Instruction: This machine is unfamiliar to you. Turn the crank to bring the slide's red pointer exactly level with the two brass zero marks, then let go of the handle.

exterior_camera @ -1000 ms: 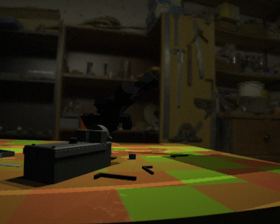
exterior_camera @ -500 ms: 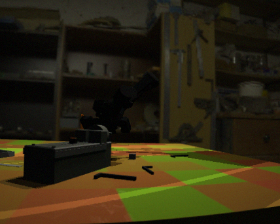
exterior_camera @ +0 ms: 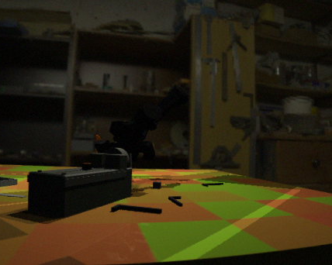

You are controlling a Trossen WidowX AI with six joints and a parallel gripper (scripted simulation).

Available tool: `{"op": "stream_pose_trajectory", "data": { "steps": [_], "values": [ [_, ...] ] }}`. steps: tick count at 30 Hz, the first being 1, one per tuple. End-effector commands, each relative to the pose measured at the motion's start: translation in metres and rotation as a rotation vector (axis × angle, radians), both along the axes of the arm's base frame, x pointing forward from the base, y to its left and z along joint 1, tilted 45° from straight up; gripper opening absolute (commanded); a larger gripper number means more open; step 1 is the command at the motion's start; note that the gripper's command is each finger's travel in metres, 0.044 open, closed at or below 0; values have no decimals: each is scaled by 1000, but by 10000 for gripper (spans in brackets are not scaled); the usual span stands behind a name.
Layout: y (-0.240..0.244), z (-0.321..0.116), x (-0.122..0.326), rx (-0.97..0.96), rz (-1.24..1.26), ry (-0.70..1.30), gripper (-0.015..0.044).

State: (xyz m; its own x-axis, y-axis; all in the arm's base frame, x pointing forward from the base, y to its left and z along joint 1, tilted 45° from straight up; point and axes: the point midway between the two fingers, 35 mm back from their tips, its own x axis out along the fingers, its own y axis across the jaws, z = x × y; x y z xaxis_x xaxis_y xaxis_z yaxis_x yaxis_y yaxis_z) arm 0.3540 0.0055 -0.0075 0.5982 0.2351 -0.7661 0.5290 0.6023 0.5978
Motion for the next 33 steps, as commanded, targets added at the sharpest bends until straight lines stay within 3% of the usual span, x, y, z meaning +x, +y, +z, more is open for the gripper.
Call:
{"op": "stream_pose_trajectory", "data": {
  "steps": [1, 29, 33],
  "values": [
    [3, -3, 0, 2, 3, 3, 0],
    [7, -5, 1, 0, 3, 3, 0],
    [7, -5, 1, 0, 3, 3, 105]
  ]
}}
